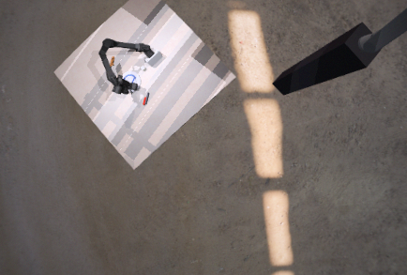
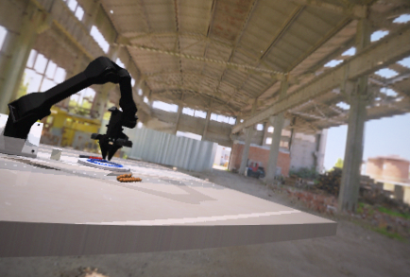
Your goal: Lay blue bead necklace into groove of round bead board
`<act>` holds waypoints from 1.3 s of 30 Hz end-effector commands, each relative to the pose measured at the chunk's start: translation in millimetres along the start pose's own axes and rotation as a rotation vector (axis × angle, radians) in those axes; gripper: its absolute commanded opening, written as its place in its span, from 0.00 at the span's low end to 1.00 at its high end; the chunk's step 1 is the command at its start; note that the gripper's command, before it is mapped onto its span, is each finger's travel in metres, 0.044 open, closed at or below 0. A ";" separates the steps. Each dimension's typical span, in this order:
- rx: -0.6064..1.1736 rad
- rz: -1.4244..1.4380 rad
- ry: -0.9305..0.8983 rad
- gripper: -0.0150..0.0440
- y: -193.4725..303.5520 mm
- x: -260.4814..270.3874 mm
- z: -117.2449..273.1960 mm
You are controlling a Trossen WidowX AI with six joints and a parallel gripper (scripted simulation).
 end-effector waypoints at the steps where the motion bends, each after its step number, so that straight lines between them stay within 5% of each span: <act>1: 0.002 0.009 0.005 0.46 0.4 0.2 -6.6; 4: 0.002 0.009 0.005 0.46 0.4 0.2 -7.7; 9: 0.002 0.001 0.000 0.25 0.7 0.0 -5.5; 39: 0.002 0.001 0.000 0.25 0.7 0.0 -5.5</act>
Point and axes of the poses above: the point midway between the two fingers, 35 mm back from their tips, its own z axis back along the fingers, its own x axis across the jaws, y = z × x, the point moved 1 cm from there along z, back along the fingers, and after that the axes turned 12 degrees about z, right-handed, at the moved point
